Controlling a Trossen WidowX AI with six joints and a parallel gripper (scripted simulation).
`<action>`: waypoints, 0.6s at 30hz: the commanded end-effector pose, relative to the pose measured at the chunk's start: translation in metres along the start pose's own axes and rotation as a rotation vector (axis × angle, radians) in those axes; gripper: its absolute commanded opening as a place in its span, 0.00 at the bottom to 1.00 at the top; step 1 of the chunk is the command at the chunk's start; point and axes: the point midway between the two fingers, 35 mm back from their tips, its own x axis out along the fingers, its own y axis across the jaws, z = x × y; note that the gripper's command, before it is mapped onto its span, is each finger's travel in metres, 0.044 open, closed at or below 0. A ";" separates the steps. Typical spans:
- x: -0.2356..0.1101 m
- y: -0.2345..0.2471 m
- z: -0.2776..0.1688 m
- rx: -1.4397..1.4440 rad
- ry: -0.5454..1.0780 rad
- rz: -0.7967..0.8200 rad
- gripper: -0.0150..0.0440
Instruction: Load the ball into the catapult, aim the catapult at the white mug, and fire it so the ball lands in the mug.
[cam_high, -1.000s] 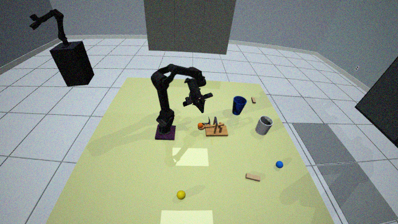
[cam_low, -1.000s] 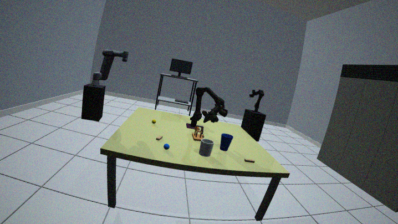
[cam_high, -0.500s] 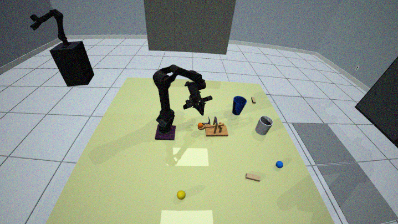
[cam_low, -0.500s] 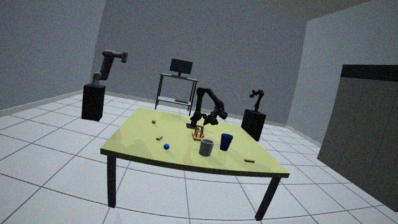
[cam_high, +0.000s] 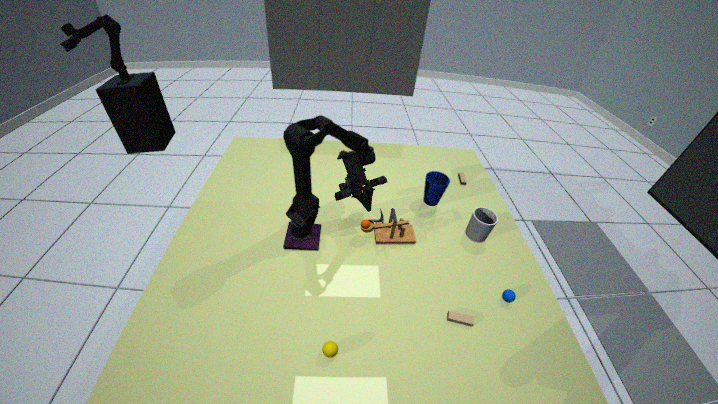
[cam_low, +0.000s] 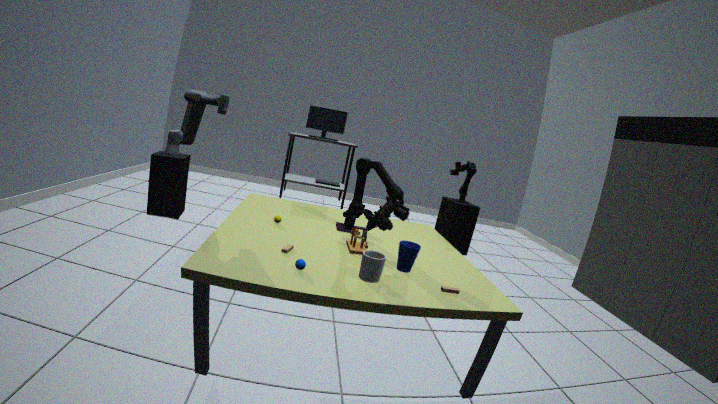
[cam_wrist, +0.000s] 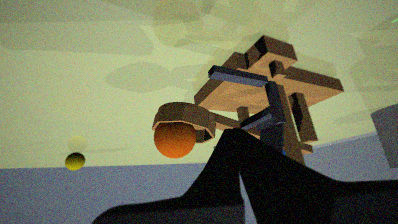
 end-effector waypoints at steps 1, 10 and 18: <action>0.005 0.001 0.004 -0.008 0.005 0.002 0.25; 0.016 0.002 0.014 -0.008 0.005 0.002 0.25; 0.025 0.004 0.023 -0.008 0.005 0.002 0.25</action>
